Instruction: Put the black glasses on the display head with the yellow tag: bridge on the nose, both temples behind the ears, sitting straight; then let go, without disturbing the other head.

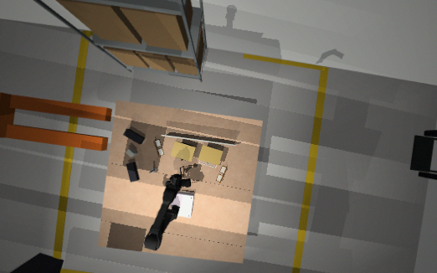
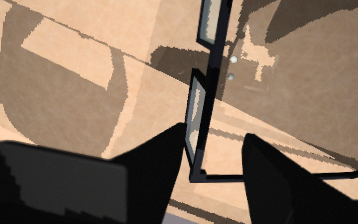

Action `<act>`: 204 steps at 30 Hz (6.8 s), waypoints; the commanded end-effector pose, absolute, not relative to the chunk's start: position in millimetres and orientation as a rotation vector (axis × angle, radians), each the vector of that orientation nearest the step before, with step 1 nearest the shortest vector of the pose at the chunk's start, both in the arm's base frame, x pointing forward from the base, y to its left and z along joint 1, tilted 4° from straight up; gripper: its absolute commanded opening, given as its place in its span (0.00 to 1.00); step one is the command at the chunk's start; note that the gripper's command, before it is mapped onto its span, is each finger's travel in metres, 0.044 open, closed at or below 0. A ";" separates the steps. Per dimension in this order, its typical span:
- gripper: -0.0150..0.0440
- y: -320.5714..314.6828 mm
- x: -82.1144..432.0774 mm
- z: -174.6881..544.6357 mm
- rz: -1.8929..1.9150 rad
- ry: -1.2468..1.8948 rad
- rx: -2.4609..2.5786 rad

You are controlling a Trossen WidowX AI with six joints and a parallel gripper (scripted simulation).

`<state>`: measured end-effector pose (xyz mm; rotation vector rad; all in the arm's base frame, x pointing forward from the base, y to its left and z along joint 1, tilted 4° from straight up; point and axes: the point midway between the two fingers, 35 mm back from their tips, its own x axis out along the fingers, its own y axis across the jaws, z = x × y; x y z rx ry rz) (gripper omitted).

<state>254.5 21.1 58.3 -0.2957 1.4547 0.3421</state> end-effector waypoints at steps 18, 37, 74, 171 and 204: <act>0.49 23.0 252.7 20.3 0.346 1.469 -0.292; 0.38 22.9 254.7 19.4 0.345 1.459 -0.296; 0.25 15.8 243.7 116.6 0.345 1.469 -0.292; 0.25 -145.8 181.1 182.4 0.817 0.362 -1.532; 0.25 -87.3 215.6 152.4 1.123 0.561 -1.255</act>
